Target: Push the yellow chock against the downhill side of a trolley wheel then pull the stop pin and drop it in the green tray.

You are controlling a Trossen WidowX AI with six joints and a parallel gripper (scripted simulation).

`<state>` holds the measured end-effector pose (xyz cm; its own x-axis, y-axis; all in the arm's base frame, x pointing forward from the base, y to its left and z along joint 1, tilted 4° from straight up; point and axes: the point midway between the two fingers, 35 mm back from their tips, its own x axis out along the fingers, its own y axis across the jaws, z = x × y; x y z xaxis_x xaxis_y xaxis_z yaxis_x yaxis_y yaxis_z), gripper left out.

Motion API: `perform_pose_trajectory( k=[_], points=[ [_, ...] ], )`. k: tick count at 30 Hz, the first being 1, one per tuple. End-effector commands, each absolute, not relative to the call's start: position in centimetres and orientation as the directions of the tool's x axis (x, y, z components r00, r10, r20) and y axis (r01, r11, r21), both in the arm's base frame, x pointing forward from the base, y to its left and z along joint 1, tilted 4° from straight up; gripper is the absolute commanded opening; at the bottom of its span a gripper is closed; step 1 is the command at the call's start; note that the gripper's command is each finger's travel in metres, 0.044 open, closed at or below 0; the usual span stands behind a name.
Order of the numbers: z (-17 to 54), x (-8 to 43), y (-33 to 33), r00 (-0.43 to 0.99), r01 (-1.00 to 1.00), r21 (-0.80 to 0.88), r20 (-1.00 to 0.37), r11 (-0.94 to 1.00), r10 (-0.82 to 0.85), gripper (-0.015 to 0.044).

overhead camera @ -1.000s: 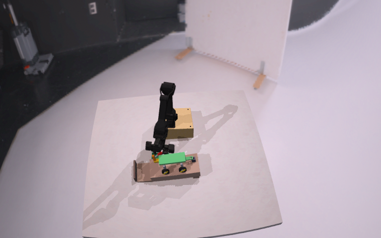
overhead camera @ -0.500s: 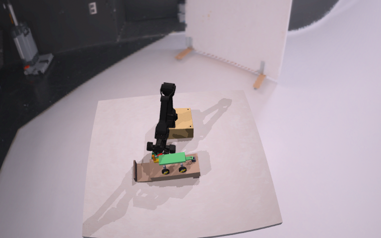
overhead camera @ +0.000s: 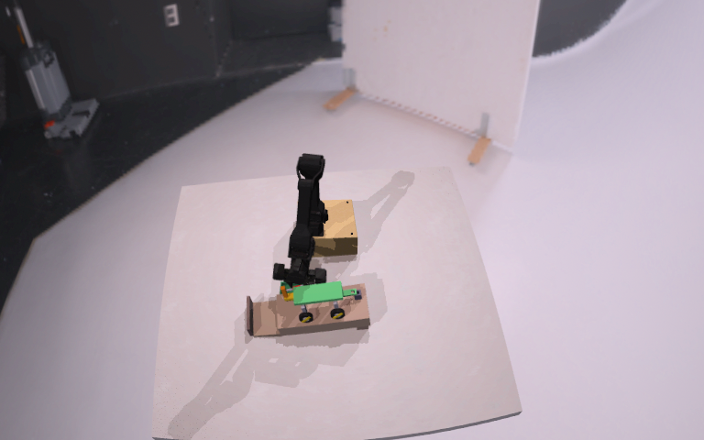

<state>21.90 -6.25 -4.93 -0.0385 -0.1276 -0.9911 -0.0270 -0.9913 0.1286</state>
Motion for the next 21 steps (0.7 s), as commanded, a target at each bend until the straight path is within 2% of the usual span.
perform_pose_trajectory(
  k=[1,12,18,21],
  points=[
    [-5.12,21.85,-6.03,-0.04,-0.028,0.129,-0.991,-0.991,-0.127,0.019],
    [-5.32,21.81,-5.8,-0.04,-0.028,0.128,-0.991,-0.991,-0.127,0.019],
    [-5.27,21.82,-5.84,-0.04,-0.025,0.128,-0.991,-0.991,-0.127,0.034],
    [-5.27,21.82,-5.84,-0.04,-0.025,0.128,-0.991,-0.991,-0.127,0.034]
  ],
)
